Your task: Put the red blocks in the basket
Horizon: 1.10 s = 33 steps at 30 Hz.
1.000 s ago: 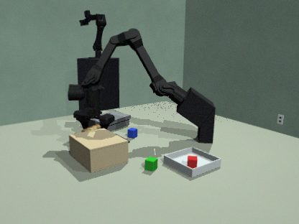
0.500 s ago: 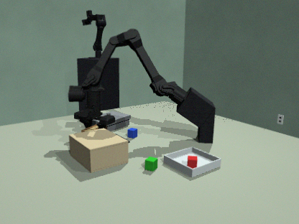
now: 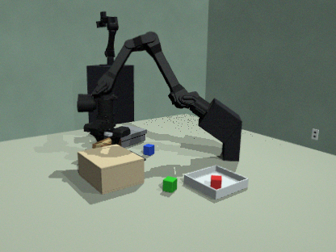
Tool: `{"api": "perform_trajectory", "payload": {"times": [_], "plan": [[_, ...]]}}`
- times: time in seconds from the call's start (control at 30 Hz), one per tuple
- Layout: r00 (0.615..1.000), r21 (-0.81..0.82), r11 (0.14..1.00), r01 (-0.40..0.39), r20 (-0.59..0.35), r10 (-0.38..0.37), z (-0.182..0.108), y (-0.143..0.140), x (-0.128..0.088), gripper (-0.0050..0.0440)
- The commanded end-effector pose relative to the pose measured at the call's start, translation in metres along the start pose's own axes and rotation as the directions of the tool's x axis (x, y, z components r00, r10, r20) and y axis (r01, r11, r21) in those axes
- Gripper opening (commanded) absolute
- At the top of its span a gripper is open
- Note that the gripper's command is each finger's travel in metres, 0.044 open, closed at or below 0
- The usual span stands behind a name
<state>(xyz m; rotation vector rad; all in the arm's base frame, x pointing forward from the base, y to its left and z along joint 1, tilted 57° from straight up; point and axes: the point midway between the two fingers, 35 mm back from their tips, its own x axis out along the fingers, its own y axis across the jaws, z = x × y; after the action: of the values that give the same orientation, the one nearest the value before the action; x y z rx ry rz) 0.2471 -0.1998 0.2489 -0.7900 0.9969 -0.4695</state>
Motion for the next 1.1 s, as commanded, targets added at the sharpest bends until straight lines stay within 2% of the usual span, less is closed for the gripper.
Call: {"api": "perform_trajectory", "payload": {"times": [0.0, 0.17, 0.67, 0.97, 1.07], "plan": [[1.000, 0.006, 1.000, 0.010, 0.006, -0.010, 0.001, -0.003, -0.009, 0.0000], [1.000, 0.006, 1.000, 0.010, 0.006, -0.010, 0.001, -0.003, -0.009, 0.0000], [1.000, 0.006, 1.000, 0.010, 0.006, -0.010, 0.000, -0.002, -0.109, 0.0000], [1.000, 0.006, 1.000, 0.010, 0.006, -0.010, 0.000, -0.002, -0.109, 0.0000], [1.000, 0.205, 0.979, 0.009, 0.006, -0.010, -0.028, 0.004, -0.108, 0.0000]]}}
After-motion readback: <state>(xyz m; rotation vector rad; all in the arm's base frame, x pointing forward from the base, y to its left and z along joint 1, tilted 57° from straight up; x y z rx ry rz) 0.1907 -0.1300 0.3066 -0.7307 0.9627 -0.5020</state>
